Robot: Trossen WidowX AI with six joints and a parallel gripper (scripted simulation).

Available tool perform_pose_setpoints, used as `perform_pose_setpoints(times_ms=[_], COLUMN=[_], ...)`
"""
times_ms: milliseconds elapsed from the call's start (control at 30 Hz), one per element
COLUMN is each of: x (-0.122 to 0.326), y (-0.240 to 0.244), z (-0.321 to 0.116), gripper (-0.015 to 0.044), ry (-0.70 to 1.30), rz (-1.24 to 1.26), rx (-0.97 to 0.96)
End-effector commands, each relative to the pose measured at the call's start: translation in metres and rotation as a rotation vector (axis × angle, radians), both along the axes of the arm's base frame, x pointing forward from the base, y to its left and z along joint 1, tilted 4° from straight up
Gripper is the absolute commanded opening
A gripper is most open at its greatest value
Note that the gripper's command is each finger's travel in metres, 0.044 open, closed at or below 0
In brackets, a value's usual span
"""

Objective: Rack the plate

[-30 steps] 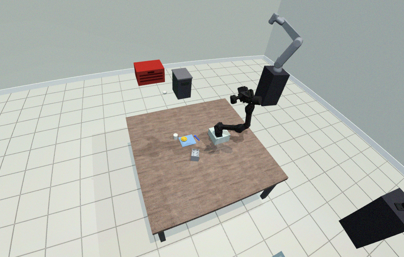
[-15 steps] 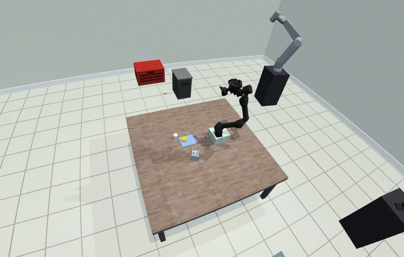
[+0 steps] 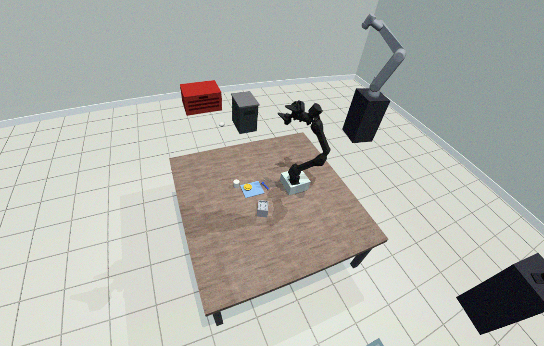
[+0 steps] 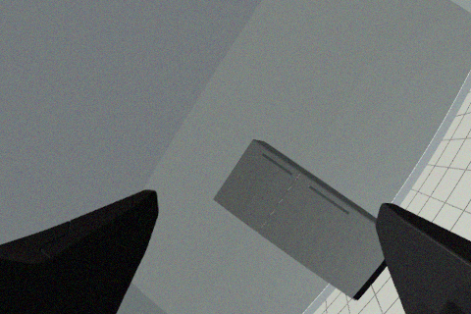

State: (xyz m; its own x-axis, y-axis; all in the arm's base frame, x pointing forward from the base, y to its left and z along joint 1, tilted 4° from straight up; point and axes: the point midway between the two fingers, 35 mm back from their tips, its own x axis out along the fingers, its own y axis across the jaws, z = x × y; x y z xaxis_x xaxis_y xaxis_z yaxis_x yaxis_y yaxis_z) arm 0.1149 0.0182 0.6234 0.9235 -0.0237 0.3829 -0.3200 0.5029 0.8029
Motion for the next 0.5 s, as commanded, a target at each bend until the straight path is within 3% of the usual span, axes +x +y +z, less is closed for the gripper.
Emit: perform_pose_setpoints(times_ms=[0, 467], x=[0.029, 0.098], y=[-0.030, -0.080], z=[-0.018, -0.074], gripper=[0.0400, 0.0400], ry=[0.088, 0.328], rz=[-0.044, -0.109], rx=[0.020, -0.032])
